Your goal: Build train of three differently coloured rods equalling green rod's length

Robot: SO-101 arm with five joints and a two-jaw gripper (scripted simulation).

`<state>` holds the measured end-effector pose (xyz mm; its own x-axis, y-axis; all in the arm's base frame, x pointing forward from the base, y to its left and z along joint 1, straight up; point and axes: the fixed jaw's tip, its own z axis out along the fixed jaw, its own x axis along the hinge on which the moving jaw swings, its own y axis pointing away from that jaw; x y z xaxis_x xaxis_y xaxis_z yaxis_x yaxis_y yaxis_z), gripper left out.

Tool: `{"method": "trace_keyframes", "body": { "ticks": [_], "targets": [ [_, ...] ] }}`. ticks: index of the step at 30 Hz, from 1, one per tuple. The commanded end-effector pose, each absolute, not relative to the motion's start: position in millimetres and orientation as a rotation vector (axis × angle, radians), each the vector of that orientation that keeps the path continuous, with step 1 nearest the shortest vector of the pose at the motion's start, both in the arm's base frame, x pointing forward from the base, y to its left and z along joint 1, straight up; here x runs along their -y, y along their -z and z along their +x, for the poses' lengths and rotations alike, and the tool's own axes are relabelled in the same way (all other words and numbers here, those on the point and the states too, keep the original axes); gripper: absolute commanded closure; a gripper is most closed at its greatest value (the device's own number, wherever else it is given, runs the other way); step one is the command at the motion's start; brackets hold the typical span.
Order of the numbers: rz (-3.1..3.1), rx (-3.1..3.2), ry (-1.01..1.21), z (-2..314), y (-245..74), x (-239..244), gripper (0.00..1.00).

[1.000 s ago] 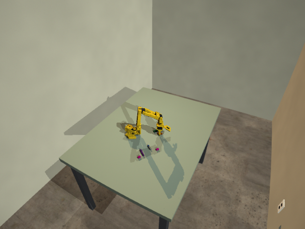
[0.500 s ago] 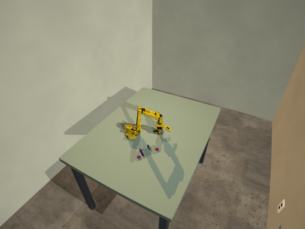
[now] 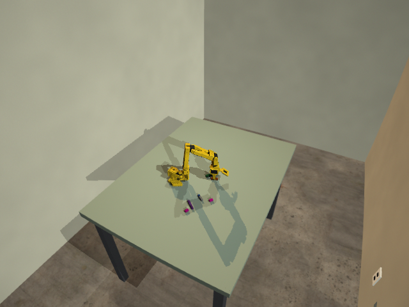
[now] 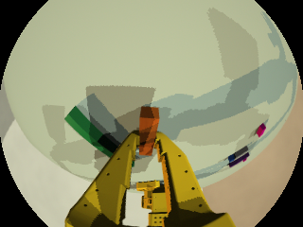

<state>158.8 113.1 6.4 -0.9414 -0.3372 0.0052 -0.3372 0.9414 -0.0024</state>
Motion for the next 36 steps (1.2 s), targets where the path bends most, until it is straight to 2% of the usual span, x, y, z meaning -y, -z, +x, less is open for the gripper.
{"method": "trace_keyframes", "body": {
  "ticks": [1,22,36],
  "targets": [
    [0.550,3.156,0.044,167,-17,-120,1.00],
    [0.550,3.156,0.044,167,-18,-120,1.00],
    [0.550,3.156,0.043,168,-38,-117,1.00]
  ]
}}
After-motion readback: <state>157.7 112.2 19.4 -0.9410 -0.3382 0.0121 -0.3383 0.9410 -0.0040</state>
